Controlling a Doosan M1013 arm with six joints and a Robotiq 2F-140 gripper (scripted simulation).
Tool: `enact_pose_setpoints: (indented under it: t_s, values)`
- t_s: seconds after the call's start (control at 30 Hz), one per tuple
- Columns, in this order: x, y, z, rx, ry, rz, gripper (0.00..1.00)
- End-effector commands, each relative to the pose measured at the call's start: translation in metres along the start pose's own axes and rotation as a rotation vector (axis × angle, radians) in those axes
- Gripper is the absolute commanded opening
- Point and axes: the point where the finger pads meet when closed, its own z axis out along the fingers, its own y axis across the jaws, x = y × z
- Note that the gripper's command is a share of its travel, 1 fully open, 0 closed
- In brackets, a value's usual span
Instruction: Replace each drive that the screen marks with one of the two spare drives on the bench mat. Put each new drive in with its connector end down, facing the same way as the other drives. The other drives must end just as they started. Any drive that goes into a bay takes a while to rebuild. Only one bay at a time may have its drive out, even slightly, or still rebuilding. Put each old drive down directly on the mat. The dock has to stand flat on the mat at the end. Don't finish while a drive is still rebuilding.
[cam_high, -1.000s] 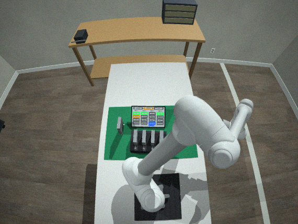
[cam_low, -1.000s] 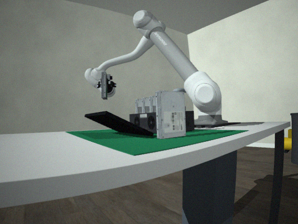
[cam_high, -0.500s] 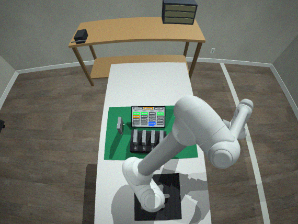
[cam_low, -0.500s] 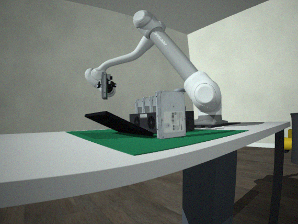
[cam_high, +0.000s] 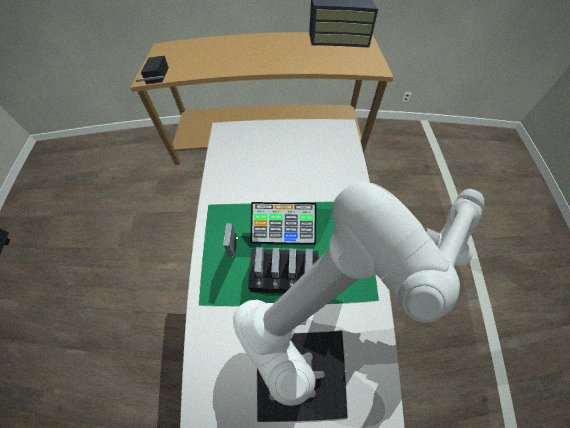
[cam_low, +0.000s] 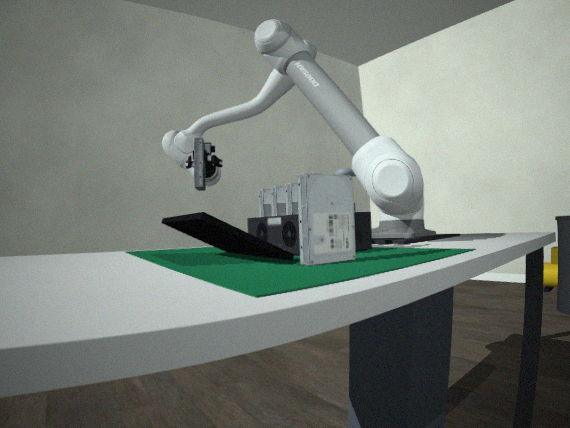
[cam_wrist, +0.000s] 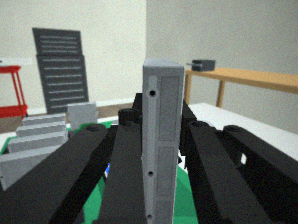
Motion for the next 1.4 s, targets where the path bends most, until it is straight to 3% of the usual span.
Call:
enact_pose_setpoints:
  t_s: [0.0, 1.37]
  values:
    - [0.0, 0.0, 0.0, 0.0, 0.0, -0.001, 0.1]
    - [-0.032, 0.0, 0.0, 0.0, 0.0, -0.001, 0.1]
